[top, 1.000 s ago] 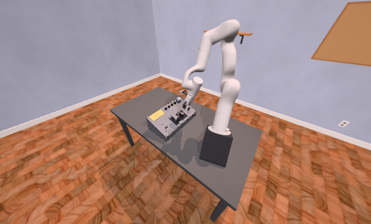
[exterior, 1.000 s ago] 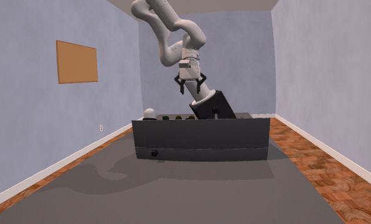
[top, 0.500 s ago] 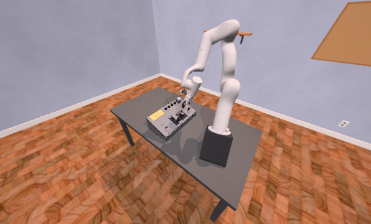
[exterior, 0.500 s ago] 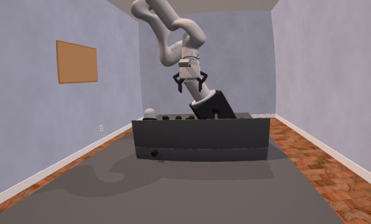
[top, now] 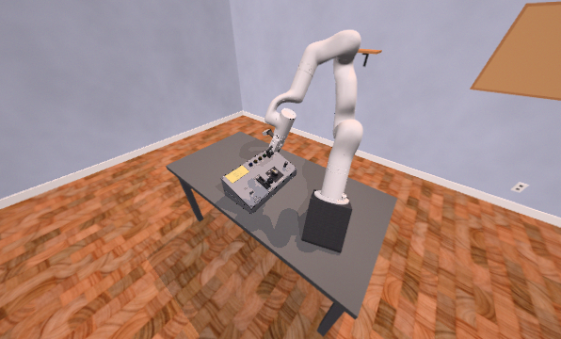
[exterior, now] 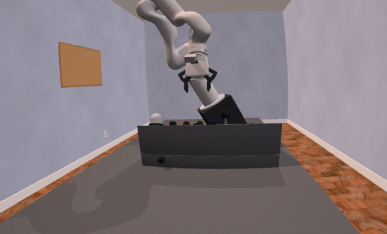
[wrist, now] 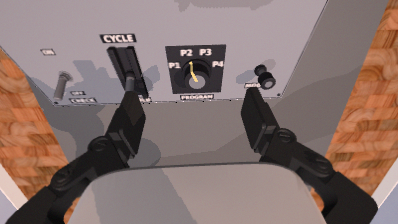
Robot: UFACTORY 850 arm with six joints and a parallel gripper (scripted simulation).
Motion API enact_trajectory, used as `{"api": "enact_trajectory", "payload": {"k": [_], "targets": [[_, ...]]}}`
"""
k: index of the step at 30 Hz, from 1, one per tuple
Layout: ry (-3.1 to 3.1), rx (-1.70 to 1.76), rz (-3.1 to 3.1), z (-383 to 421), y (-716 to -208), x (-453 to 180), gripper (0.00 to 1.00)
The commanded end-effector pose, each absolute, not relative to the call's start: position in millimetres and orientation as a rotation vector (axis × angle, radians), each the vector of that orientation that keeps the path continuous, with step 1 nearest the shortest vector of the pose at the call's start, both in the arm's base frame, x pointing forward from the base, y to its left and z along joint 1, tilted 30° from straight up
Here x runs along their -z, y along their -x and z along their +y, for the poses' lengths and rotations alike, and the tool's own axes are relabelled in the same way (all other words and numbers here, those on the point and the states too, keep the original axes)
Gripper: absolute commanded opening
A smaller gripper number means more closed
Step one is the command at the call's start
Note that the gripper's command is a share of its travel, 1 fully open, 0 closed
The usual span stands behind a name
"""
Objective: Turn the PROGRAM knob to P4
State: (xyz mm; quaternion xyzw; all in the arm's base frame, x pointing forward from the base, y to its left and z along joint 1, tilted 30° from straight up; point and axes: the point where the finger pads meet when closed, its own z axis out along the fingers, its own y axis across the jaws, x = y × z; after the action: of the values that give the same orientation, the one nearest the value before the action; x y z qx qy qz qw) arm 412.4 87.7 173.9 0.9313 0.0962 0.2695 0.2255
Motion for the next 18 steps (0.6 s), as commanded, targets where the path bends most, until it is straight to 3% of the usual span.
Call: {"api": "enact_trajectory", "payload": {"k": [1, 18], "targets": [[-2.567, -0.740, 0.264, 98, -434, -184, 1.00], [-2.568, -0.740, 0.264, 106, -451, -193, 1.00]]}}
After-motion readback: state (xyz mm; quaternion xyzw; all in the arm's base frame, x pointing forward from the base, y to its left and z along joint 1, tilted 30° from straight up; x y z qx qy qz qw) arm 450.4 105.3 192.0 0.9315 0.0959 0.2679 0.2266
